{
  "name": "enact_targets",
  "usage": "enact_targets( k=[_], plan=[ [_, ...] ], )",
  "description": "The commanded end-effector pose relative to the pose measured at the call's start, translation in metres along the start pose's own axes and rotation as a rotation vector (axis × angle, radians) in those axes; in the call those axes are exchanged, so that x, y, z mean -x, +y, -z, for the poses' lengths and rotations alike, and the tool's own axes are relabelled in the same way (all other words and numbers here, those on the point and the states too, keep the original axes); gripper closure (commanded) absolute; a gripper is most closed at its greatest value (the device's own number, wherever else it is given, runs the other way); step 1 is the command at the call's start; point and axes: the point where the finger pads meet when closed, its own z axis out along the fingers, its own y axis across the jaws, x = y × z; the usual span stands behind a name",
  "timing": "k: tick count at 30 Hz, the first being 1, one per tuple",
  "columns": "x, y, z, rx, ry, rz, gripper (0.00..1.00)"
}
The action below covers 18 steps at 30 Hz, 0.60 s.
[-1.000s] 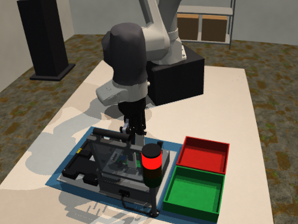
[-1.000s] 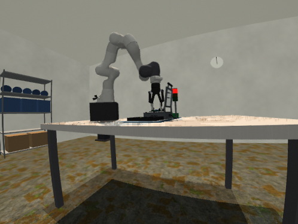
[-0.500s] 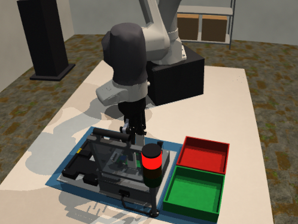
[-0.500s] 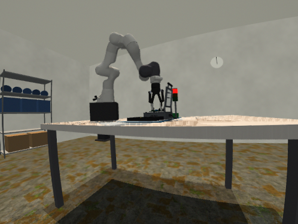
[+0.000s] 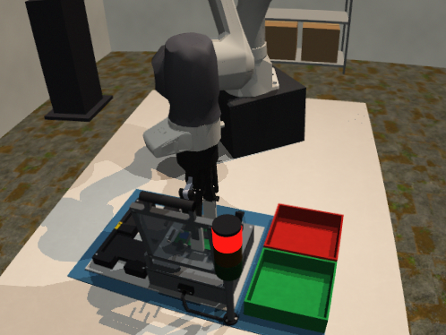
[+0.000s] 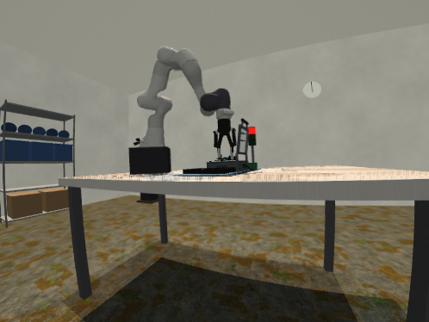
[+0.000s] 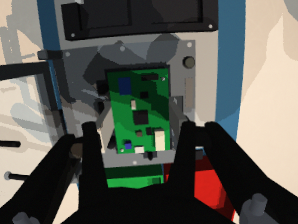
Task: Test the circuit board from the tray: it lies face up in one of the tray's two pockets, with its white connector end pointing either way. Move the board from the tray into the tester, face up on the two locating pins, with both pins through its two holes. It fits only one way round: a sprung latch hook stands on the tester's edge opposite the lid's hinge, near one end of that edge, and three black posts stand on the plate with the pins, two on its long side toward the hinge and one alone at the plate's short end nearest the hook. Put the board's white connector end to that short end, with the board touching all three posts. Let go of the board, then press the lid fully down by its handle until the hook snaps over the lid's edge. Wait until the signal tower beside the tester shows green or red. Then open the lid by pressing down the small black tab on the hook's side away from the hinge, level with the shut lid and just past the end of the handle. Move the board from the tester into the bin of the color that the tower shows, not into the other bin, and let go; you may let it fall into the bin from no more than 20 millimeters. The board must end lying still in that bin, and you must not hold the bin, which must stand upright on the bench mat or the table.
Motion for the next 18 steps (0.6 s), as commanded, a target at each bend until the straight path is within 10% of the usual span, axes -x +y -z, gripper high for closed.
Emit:
enact_targets(
  k=[1, 18],
  plan=[
    [0.002, -0.0006, 0.0023, -0.002, -0.002, -0.001, 0.54],
    [0.002, -0.0006, 0.0062, -0.002, -0.002, -0.001, 0.54]
  ],
)
